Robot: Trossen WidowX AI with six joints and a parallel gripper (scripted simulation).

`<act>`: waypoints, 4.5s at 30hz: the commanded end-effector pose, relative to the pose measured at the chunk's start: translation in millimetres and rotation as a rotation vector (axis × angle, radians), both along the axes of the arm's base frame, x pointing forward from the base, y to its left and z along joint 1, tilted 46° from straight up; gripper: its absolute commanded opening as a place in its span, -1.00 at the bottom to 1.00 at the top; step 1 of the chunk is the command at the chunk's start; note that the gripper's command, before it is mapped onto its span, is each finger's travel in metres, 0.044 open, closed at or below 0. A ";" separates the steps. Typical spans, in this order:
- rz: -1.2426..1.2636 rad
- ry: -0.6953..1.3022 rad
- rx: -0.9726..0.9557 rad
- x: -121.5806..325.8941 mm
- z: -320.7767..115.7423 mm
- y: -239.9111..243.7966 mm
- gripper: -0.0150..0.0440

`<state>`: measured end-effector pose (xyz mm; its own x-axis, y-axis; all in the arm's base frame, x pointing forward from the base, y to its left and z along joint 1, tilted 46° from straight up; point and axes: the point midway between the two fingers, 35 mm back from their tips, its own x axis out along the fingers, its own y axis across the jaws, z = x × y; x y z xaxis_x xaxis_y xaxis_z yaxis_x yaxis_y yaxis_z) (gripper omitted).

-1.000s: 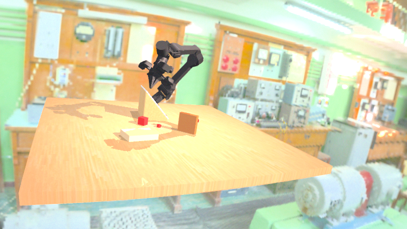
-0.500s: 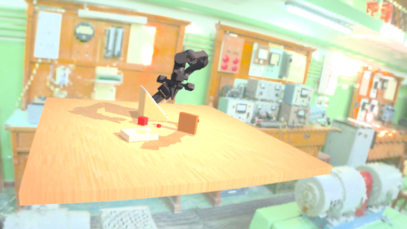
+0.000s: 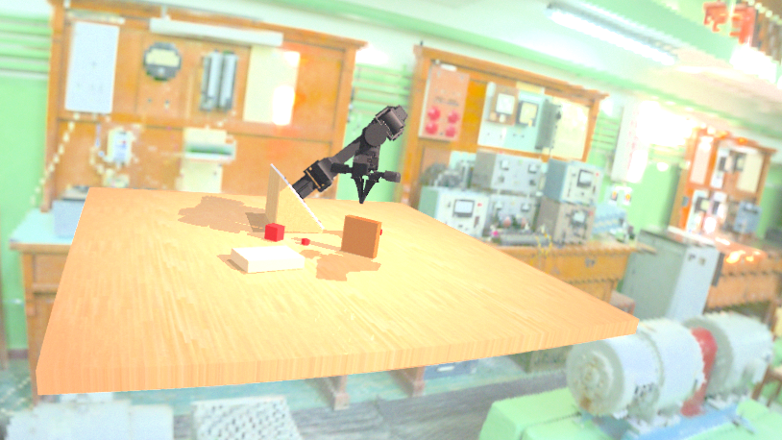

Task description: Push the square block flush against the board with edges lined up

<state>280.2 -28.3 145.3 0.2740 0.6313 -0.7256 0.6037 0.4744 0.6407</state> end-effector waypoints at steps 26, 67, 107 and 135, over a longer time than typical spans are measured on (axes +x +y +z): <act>-0.079 0.217 0.122 -16.7 -13.2 80.9 -0.49; -0.079 0.217 0.119 7.2 -28.8 59.1 -0.49; -0.079 0.217 0.119 5.5 -28.2 60.2 -0.49; -0.079 0.219 0.120 -16.0 16.1 38.9 -0.49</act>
<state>267.1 17.4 152.9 0.1790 0.6975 -0.6938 0.7682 0.3415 0.5415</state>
